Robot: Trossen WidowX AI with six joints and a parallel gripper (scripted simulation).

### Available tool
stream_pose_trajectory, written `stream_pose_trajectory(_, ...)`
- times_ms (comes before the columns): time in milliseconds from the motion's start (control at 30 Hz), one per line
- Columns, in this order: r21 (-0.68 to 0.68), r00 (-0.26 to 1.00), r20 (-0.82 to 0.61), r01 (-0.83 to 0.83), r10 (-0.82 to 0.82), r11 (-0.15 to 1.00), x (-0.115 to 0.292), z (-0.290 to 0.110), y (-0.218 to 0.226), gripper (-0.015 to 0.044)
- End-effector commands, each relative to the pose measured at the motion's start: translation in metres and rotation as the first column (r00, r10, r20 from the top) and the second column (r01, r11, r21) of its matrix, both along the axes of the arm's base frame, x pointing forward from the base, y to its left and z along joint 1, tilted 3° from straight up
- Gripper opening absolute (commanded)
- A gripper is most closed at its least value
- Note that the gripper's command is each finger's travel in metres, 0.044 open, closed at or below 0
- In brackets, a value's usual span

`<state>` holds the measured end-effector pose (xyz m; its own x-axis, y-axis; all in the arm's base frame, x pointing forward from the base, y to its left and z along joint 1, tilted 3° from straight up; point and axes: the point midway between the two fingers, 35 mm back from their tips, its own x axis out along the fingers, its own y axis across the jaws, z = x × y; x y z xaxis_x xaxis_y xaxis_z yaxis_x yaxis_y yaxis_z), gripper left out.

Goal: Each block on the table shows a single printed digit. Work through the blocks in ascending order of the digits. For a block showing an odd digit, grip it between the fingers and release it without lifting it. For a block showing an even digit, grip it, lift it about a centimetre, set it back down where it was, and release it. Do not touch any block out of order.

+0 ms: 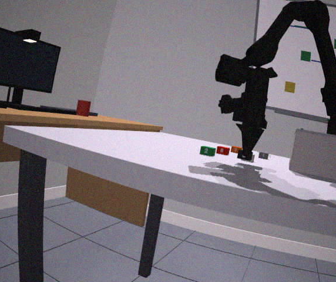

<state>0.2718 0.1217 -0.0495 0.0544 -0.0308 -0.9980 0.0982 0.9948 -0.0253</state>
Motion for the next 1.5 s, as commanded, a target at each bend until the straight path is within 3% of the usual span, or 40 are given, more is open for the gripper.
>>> stream_pose_trajectory(0, -0.004, 1.0, 0.0, 0.0, 0.0, 1.0, 0.0, -0.005, -0.001, 0.012)
stream_pose_trajectory(533, -0.004, 1.0, 0.0, 0.0, 0.0, 1.0, 0.0, -0.012, -0.001, 0.012)
stream_pose_trajectory(900, -0.004, 1.0, 0.0, 0.0, 0.0, 1.0, 0.0, -0.012, -0.001, 0.04)
stream_pose_trajectory(1233, -0.004, 1.0, 0.0, 0.0, 0.0, 1.0, -0.001, 0.024, 0.0, 0.04)
stream_pose_trajectory(1467, -0.003, 1.0, 0.0, 0.0, 0.0, 1.0, -0.005, 0.105, 0.003, 0.0216)
